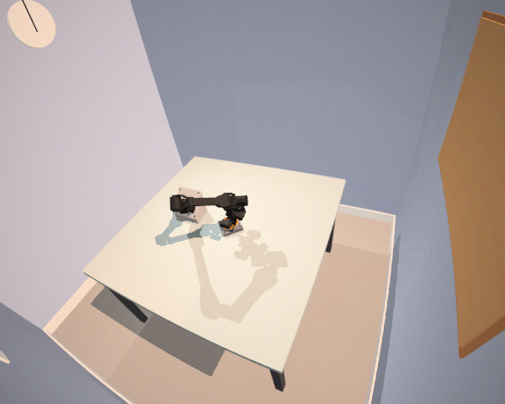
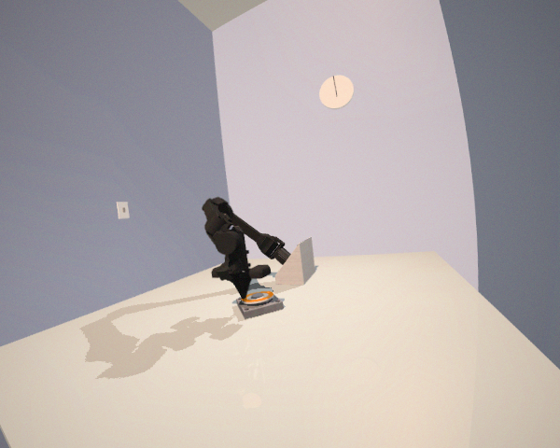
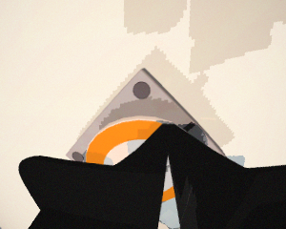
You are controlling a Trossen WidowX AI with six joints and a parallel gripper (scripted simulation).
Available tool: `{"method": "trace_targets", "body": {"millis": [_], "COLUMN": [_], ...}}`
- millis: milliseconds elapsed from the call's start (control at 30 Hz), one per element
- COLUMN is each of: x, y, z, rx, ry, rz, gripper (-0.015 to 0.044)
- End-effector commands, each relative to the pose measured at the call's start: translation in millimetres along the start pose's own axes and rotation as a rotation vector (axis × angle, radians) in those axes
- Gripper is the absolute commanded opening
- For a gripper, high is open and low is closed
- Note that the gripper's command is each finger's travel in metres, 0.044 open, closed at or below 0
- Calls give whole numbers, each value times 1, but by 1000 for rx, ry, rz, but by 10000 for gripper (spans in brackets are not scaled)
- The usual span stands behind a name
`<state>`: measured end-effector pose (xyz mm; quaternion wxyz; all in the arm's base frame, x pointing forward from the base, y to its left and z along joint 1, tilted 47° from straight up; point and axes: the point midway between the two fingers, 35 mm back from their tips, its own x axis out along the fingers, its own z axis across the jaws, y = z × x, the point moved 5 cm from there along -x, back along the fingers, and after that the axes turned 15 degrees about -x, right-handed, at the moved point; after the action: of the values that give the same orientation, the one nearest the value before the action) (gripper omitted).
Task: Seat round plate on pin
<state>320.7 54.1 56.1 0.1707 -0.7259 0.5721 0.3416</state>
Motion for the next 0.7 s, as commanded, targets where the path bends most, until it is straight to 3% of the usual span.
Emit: {"method": "trace_targets", "body": {"millis": [0, 367, 667], "x": [3, 3, -41], "y": [4, 8, 8], "z": [-4, -9, -8], "rx": [-7, -7, -8], "ry": [7, 7, 6], "rz": [13, 13, 13], "gripper": [0, 0, 0]}}
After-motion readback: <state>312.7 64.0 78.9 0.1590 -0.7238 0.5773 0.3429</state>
